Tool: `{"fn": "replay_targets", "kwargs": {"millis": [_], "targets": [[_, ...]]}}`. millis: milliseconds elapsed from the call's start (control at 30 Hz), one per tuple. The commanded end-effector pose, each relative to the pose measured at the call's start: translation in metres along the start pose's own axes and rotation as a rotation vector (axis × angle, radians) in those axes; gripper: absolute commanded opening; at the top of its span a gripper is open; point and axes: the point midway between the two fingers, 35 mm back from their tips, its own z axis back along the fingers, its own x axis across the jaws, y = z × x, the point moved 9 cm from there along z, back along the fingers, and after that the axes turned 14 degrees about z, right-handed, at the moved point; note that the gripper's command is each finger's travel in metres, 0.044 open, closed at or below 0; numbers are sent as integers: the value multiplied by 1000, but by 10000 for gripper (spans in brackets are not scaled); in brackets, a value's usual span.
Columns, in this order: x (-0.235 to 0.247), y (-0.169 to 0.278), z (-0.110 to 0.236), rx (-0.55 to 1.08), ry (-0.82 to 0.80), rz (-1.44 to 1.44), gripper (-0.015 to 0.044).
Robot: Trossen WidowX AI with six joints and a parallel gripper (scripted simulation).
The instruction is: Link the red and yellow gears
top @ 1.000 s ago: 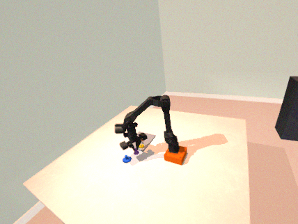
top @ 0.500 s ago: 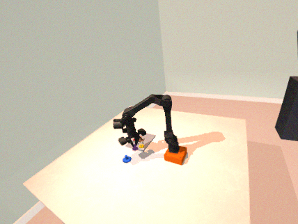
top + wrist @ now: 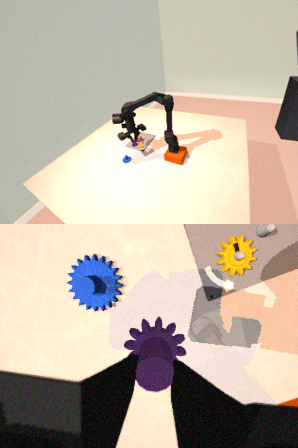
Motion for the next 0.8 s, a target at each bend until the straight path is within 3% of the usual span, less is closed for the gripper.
{"fn": "replay_targets", "kwargs": {"millis": [0, 333, 767], "targets": [[-2, 1, 9, -6, 0, 3, 0], [-6, 5, 32, -5, 2, 0, 0], [-18, -11, 20, -7, 3, -3, 0]]}}
